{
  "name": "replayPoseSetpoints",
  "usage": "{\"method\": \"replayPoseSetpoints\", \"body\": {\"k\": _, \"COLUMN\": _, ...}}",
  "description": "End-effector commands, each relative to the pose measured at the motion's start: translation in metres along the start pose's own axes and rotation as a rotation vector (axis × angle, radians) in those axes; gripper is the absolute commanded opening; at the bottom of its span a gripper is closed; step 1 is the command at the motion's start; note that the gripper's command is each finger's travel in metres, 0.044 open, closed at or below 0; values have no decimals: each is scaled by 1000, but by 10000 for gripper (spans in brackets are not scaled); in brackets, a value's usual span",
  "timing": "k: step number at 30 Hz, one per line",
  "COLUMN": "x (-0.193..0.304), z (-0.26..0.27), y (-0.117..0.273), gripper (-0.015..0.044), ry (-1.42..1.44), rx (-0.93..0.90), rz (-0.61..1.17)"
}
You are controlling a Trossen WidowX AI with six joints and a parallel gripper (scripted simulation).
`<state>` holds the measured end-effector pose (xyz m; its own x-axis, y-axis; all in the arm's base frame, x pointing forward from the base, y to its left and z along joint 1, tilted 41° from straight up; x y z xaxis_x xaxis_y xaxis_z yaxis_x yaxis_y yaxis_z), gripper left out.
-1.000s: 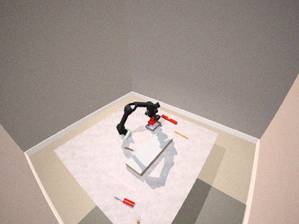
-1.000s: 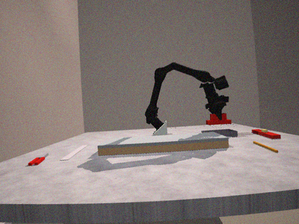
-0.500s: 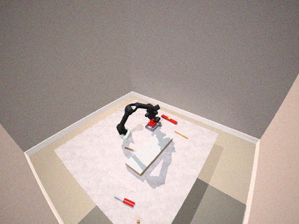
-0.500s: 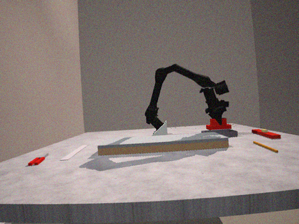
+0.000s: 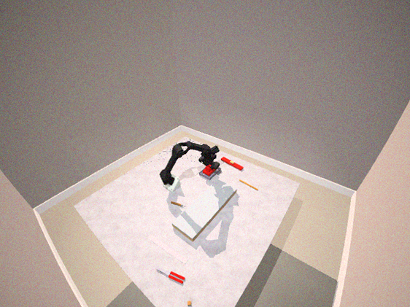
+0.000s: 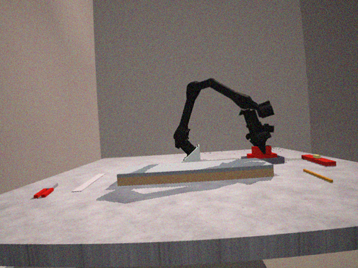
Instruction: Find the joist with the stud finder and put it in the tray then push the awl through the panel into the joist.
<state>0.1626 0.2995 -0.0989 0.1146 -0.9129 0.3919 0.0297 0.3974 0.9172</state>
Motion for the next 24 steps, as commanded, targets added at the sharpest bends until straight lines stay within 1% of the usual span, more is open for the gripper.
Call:
{"method": "replayPoseSetpoints", "body": {"k": 1, "x": 1, "z": 0, "y": -5, "gripper": 0, "ry": 5, "rx": 7, "rz": -2}}
{"method": "replayPoseSetpoints", "body": {"k": 7, "x": 3, "z": 0, "y": -12, "gripper": 0, "ry": 5, "rx": 7, "rz": -2}}
{"method": "replayPoseSetpoints", "body": {"k": 19, "x": 4, "z": 1, "y": -10, "gripper": 315, "ry": 1, "rx": -2, "rz": 3}}
{"method": "replayPoseSetpoints", "body": {"k": 22, "x": -2, "z": 0, "y": 3, "gripper": 394, "ry": 2, "rx": -2, "rz": 2}}
{"method": "replayPoseSetpoints", "body": {"k": 24, "x": -9, "z": -2, "y": 23, "gripper": 440, "ry": 2, "rx": -2, "rz": 2}}
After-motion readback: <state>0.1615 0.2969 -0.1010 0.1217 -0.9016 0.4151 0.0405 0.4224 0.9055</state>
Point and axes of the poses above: the point midway between the two fingers, 35 mm back from their tips, its own y axis back along the fingers, its own z axis across the jaws, x = y × z, the point moved 10 cm from there along y, back along the fingers, and after that the axes turned 8 degrees about y, right-handed, at the moved point
